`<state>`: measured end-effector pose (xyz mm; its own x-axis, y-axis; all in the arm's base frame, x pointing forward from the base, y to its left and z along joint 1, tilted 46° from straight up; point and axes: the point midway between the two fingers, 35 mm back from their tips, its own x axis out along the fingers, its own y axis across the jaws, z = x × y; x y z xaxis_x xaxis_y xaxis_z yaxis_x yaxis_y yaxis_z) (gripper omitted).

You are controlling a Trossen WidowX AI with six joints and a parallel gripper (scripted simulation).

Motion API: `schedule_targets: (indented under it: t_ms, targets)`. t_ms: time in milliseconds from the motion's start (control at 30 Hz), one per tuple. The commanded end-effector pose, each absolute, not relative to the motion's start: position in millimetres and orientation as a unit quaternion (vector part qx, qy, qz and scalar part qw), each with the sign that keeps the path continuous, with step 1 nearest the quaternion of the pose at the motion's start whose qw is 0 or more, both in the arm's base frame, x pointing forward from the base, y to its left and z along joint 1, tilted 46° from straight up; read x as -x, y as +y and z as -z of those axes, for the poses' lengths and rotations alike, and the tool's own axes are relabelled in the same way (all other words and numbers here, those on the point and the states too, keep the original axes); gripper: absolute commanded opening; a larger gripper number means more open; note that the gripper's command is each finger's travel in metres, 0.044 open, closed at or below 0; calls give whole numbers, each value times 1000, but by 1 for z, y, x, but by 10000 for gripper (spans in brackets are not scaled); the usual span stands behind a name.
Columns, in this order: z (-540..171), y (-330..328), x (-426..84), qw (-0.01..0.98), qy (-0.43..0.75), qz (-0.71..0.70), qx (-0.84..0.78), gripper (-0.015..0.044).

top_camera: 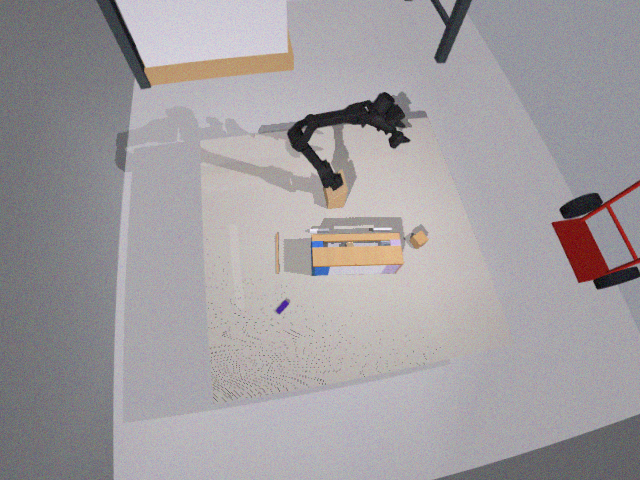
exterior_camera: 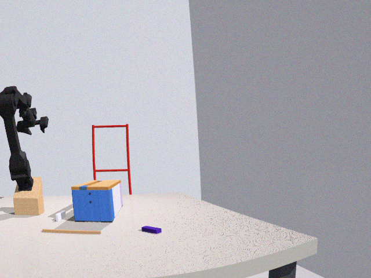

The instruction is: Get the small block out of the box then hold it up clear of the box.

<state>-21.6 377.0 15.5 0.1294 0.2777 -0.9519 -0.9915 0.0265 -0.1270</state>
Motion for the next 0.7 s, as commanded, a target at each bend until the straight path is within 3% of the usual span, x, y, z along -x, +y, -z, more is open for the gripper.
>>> schedule_targets:
  t_ms: [0, 333, 667]
  targets:
    - [-15, 376, 19, 600, 395, -526, 456, 400]
    - [13, 307, -126, 574, 493, -319, 571, 400]
    - [6, 178, -233, 399, 627, -147, 652, 400]
